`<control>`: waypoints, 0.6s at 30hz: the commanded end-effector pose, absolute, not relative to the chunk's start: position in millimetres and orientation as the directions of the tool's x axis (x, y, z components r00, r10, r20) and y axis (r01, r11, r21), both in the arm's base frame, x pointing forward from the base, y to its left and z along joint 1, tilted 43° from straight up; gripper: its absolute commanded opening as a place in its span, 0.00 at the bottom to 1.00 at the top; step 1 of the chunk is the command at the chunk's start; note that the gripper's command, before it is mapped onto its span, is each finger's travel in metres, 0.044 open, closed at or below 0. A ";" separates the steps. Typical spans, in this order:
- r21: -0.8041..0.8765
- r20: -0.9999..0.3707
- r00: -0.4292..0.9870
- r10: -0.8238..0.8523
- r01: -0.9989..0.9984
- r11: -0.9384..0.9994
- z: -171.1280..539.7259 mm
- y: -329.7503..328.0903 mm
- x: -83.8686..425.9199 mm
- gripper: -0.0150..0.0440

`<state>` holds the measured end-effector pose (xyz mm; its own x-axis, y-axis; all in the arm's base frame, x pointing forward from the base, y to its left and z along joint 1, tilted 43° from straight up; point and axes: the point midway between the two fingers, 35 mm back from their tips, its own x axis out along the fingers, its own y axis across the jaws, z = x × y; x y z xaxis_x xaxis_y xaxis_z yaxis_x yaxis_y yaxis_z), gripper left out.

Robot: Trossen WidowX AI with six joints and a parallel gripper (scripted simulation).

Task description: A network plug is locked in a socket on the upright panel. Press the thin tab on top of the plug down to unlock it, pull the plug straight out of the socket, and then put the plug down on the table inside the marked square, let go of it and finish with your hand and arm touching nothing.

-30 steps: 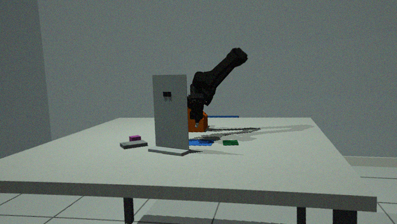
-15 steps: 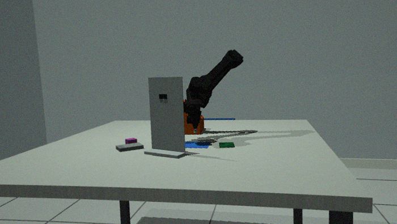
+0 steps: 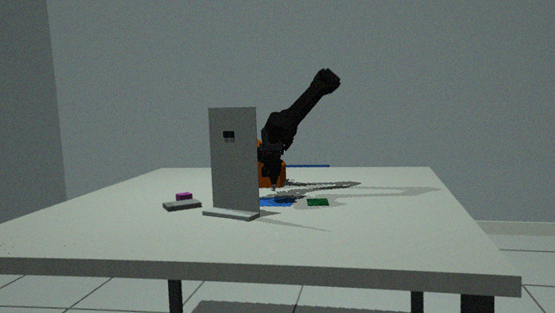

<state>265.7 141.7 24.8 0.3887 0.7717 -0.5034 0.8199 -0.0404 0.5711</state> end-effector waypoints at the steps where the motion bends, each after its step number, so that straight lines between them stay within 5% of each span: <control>1: 0.562 -0.510 0.384 0.770 0.827 -0.040 19.5 144.6 262.4 0.25; 18: 0.561 -0.508 0.384 0.771 0.827 -0.042 7.0 156.4 258.4 0.25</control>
<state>261.9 154.4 11.1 0.3889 0.7726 -0.5019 0.8202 -0.0422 0.5705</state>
